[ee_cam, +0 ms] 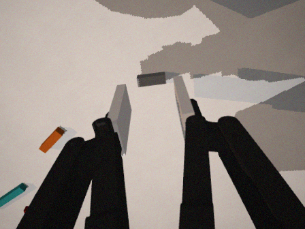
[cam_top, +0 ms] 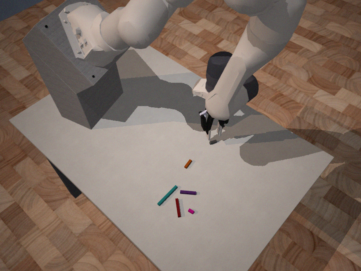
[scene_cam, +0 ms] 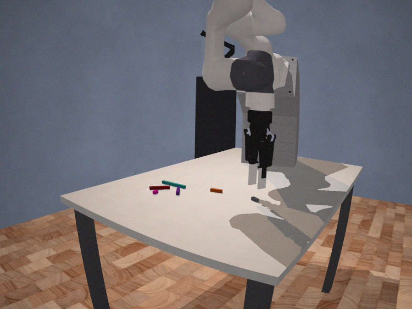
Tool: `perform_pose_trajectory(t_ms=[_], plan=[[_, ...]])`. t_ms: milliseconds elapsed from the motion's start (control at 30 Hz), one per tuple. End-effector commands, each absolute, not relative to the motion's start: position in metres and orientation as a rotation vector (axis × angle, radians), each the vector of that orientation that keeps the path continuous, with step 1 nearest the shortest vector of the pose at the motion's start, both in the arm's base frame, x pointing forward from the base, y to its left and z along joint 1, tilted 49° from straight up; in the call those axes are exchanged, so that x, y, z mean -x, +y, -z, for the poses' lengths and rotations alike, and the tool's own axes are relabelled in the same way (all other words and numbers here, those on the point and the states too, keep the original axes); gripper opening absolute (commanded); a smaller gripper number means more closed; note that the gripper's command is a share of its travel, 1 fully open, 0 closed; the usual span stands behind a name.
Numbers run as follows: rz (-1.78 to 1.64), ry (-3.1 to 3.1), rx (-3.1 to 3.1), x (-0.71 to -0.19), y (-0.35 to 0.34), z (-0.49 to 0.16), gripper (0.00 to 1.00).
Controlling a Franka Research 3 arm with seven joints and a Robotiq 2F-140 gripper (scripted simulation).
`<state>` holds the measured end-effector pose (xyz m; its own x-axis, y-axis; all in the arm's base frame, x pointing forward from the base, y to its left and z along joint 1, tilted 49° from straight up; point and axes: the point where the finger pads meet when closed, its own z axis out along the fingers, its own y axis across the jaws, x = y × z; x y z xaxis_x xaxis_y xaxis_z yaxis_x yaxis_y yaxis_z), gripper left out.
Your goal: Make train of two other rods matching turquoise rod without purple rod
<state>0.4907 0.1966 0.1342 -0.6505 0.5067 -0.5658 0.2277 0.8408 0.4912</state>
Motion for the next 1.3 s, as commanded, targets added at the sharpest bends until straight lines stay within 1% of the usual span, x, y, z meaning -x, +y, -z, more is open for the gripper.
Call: perform_pose_trajectory(t_ms=[0,633,1267], plan=[[-0.506,2.276,-0.553,-0.497,0.197,-0.132,0.28],[-0.503,2.275,-0.552,-0.511,0.200,-0.118,0.28],[-0.501,2.274,-0.551,-0.513,0.200,-0.117,0.28]])
